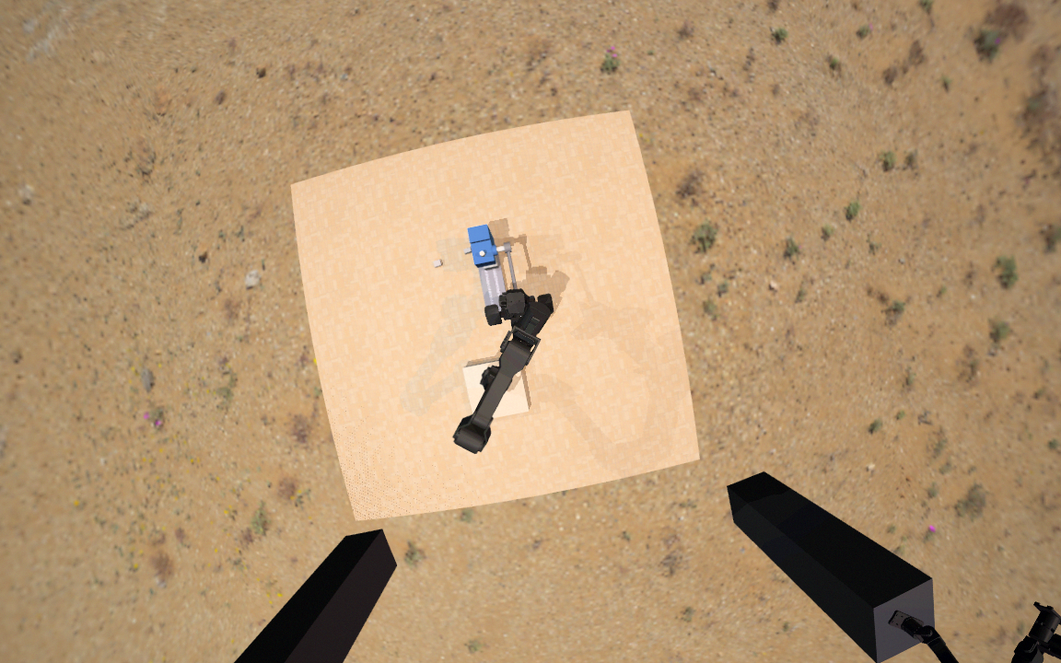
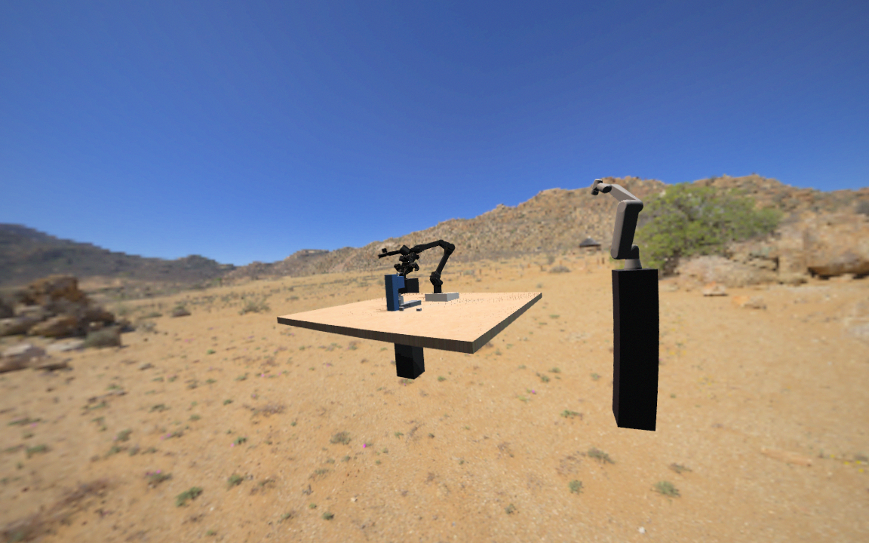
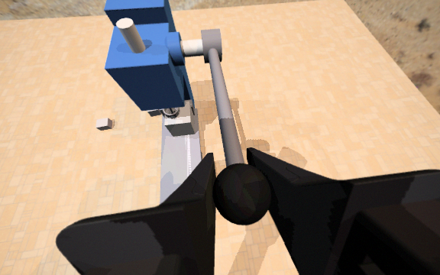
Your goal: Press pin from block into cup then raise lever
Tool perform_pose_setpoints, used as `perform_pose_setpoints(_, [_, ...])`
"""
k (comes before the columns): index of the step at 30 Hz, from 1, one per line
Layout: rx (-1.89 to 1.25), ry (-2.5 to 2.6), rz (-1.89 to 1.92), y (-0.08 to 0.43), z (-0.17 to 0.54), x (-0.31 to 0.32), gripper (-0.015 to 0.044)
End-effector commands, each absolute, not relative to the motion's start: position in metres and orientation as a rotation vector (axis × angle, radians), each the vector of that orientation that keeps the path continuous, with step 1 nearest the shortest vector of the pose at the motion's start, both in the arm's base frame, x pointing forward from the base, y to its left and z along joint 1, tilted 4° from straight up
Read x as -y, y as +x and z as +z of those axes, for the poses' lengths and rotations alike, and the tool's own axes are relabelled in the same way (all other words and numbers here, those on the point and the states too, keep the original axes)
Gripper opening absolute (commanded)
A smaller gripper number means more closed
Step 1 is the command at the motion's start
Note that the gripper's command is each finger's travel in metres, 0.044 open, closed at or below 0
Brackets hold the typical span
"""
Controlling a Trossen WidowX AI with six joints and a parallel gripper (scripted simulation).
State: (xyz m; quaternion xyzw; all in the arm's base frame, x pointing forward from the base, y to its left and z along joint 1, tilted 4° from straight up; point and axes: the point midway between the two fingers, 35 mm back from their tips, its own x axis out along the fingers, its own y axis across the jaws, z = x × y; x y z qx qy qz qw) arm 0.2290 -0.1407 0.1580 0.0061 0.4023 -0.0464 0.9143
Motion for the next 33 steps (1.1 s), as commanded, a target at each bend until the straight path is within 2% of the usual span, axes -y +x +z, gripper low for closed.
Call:
perform_pose_setpoints(1, [-0.846,0.015,-0.097,0.227,0.148,0.141,0.0000])
perform_pose_setpoints(33, [-0.846,0.015,-0.097,0.225,0.132,0.141,0.0000])
